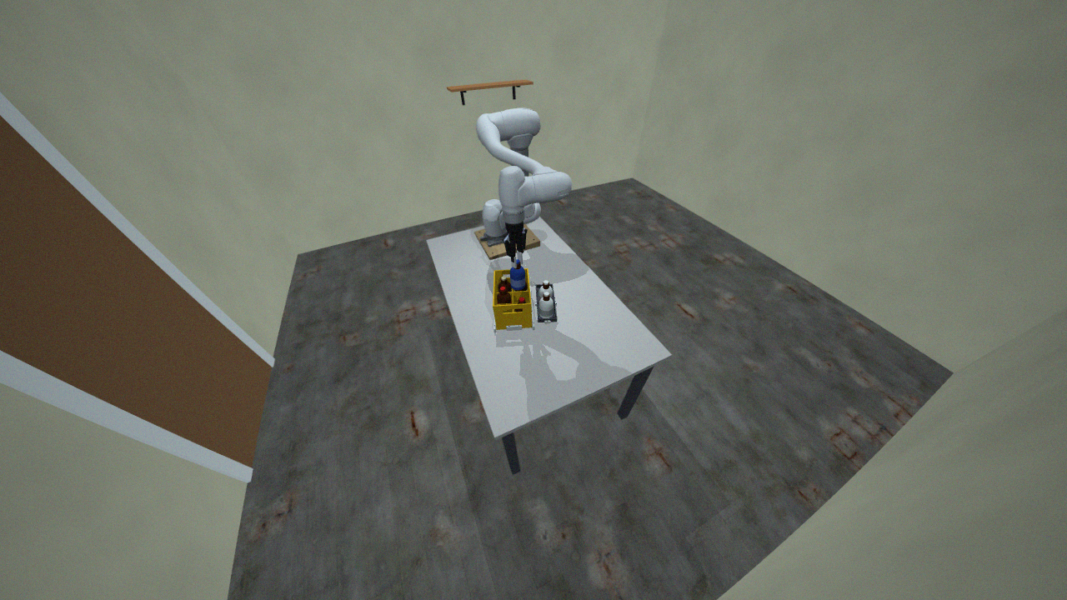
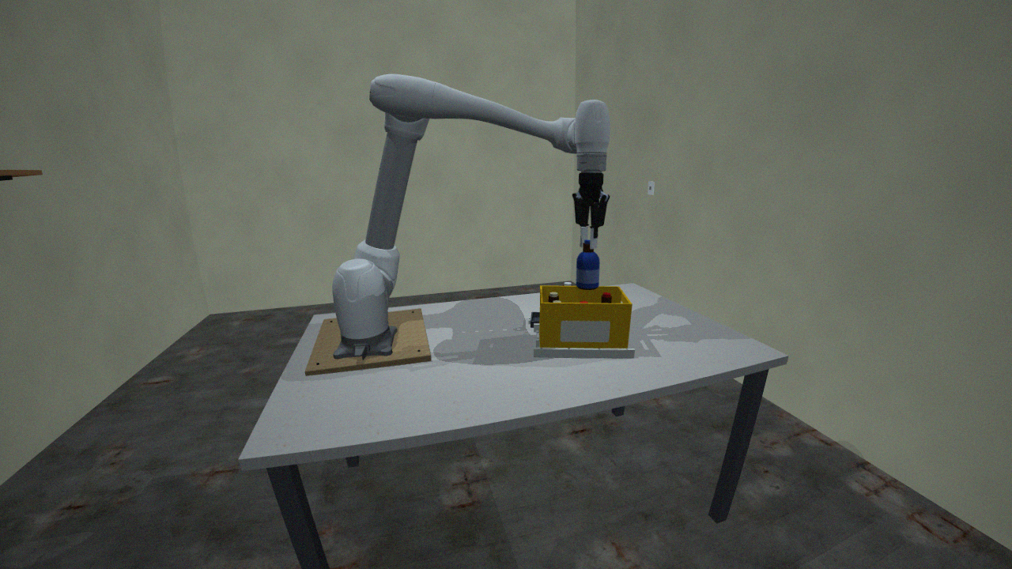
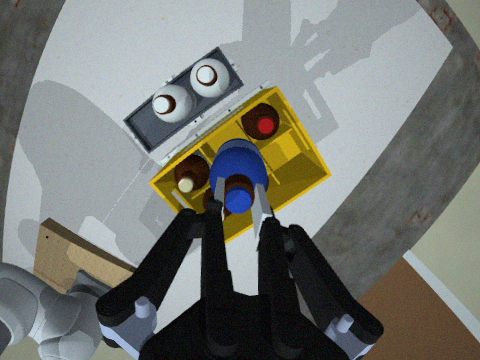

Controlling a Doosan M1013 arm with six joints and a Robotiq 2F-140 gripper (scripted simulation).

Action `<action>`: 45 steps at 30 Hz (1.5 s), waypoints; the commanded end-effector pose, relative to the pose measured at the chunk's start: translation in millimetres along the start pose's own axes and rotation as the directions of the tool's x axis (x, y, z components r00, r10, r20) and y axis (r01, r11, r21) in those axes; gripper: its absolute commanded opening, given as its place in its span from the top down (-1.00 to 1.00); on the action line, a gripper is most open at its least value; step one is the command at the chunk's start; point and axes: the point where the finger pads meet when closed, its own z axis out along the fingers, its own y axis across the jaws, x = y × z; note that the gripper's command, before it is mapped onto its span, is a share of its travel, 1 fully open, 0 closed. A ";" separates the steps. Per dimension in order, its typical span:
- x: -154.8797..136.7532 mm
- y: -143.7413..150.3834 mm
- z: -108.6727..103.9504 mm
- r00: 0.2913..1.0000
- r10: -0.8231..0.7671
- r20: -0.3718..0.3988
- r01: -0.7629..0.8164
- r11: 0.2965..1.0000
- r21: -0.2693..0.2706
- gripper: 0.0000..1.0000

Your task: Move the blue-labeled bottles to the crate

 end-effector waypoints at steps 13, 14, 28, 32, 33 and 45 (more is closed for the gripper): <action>-0.4 30.6 -0.1 1.000 0.000 0.000 0.000 1.000 0.000 1.00; -0.5 32.8 -0.1 1.000 0.000 0.000 0.000 1.000 0.000 1.00; -0.8 57.0 -0.1 1.000 0.000 0.000 0.000 1.000 0.000 1.00; -0.9 64.2 -0.1 1.000 0.000 0.000 0.000 1.000 0.000 1.00; -0.9 65.9 -0.1 1.000 0.000 0.000 0.000 1.000 0.000 1.00; -1.1 81.0 -0.1 1.000 0.000 0.000 0.000 1.000 0.000 1.00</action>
